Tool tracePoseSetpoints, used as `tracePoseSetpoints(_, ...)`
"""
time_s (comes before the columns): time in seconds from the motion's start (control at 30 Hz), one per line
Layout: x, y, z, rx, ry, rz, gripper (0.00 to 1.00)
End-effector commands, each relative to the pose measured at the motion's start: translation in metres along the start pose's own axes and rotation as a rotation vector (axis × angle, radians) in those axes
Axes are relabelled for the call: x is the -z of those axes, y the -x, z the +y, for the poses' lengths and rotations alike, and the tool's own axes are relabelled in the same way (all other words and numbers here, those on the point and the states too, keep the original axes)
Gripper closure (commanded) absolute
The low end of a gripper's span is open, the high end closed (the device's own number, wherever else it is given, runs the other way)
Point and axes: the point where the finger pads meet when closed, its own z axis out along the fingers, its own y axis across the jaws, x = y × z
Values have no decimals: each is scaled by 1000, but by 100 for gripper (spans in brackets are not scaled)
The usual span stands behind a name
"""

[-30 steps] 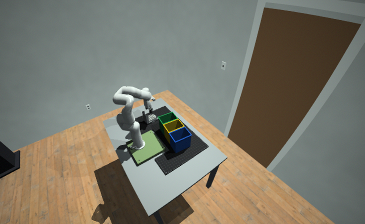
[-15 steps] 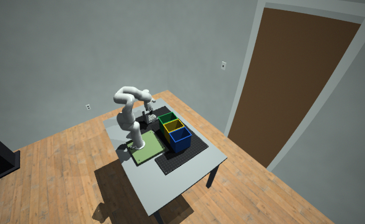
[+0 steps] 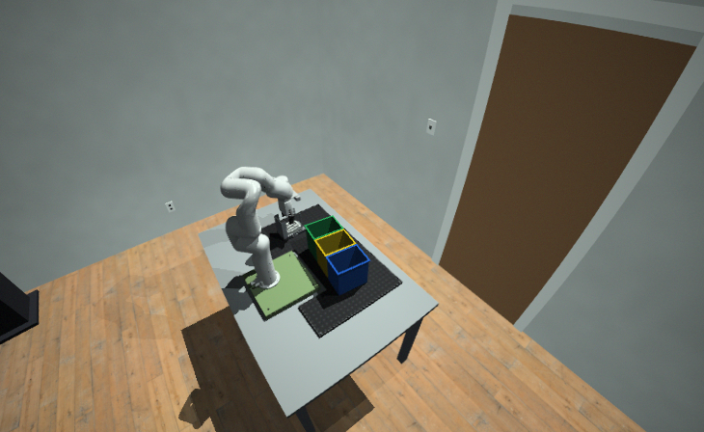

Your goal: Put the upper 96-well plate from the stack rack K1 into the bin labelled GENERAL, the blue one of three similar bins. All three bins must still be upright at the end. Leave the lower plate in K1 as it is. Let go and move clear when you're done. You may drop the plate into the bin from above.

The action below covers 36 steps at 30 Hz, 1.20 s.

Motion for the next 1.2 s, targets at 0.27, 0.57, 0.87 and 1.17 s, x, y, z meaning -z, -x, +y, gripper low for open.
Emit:
tracePoseSetpoints(0.27, -16, -1, -1, 0, -3, 3, 0)
tracePoseSetpoints(0.57, -31, -1, -1, 0, -3, 3, 0)
tracePoseSetpoints(0.87, -43, -1, -1, 0, -3, 3, 0)
tracePoseSetpoints(1.17, -44, -1, -1, 0, -3, 3, 0)
